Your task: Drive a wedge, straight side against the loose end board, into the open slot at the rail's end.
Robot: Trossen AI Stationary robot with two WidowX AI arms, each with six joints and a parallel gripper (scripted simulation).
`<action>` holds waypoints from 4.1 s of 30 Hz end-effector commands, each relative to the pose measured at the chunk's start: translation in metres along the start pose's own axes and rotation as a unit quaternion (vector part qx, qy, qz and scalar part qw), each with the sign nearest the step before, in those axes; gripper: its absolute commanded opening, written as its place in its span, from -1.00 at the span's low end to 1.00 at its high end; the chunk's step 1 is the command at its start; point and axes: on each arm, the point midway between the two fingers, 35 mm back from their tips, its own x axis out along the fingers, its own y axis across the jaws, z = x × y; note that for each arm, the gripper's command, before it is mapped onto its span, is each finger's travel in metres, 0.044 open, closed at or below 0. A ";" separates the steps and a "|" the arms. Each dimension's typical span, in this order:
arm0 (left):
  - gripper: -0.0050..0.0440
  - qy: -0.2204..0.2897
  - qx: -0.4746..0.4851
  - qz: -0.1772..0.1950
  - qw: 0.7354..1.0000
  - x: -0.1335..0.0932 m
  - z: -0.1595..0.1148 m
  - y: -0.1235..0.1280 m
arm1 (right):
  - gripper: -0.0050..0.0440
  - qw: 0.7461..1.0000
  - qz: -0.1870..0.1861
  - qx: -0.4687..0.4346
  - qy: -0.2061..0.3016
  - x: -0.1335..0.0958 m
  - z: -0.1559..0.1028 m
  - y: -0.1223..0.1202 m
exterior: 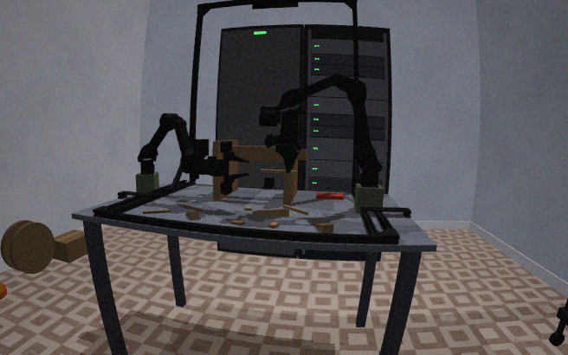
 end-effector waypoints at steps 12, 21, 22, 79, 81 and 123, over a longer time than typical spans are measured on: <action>-0.80 -0.001 -0.001 0.001 1.000 -0.001 0.002 0.000 | 0.00 1.000 -0.005 0.005 0.000 0.027 0.002 -0.009; -0.80 -0.001 -0.001 0.001 1.000 -0.001 0.002 0.000 | 0.00 1.000 -0.005 0.005 0.000 0.045 0.003 -0.009; -0.80 -0.001 -0.001 0.001 1.000 -0.001 0.002 0.000 | 0.00 1.000 -0.005 0.005 0.000 0.047 0.003 -0.009; -0.80 -0.001 -0.001 0.001 1.000 -0.001 0.002 0.000 | -0.51 1.000 0.000 0.001 0.001 0.097 -0.001 0.001; -0.80 -0.001 -0.001 0.001 1.000 -0.001 0.002 0.000 | -0.57 1.000 0.000 0.001 0.001 0.097 -0.001 0.001; 1.00 -0.006 -0.007 0.000 1.000 -0.028 -0.067 0.004 | -0.80 1.000 0.000 0.001 0.001 0.097 -0.001 0.001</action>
